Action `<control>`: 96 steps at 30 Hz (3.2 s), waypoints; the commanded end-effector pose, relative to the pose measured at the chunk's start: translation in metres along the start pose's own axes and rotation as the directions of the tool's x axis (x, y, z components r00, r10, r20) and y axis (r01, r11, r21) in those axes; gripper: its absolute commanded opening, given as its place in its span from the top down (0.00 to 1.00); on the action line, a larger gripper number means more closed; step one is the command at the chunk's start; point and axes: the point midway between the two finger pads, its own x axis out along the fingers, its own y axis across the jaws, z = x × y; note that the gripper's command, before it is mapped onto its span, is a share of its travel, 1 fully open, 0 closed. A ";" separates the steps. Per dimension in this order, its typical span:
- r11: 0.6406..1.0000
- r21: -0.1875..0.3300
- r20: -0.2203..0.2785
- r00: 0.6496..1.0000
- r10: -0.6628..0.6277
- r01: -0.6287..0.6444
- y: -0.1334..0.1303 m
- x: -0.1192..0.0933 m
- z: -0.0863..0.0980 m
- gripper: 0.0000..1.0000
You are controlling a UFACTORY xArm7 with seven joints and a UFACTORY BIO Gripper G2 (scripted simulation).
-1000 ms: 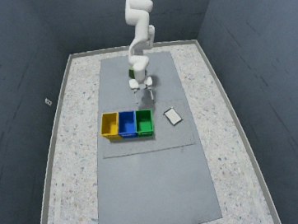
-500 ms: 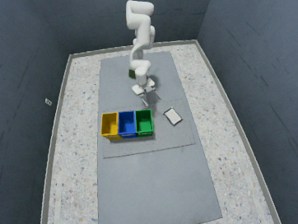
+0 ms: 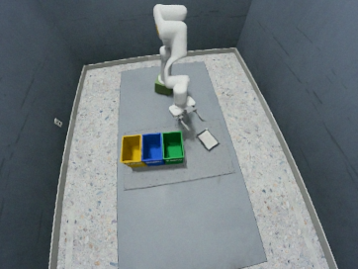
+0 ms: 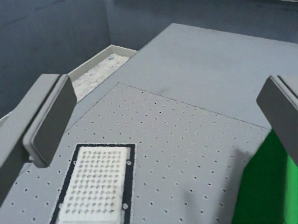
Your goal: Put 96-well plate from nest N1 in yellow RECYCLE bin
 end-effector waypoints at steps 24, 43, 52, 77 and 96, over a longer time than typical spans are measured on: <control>1.000 -0.002 0.003 1.000 -0.001 0.001 0.085 0.076 -0.026 0.63; 1.000 -0.002 0.003 1.000 -0.001 0.001 0.093 0.083 -0.030 0.63; 1.000 -0.002 0.003 1.000 -0.001 0.001 0.093 0.083 -0.045 0.63; 1.000 -0.002 0.003 1.000 -0.001 0.001 0.093 0.083 -0.080 0.63; 1.000 -0.002 0.003 1.000 -0.001 0.001 0.093 0.083 -0.108 0.63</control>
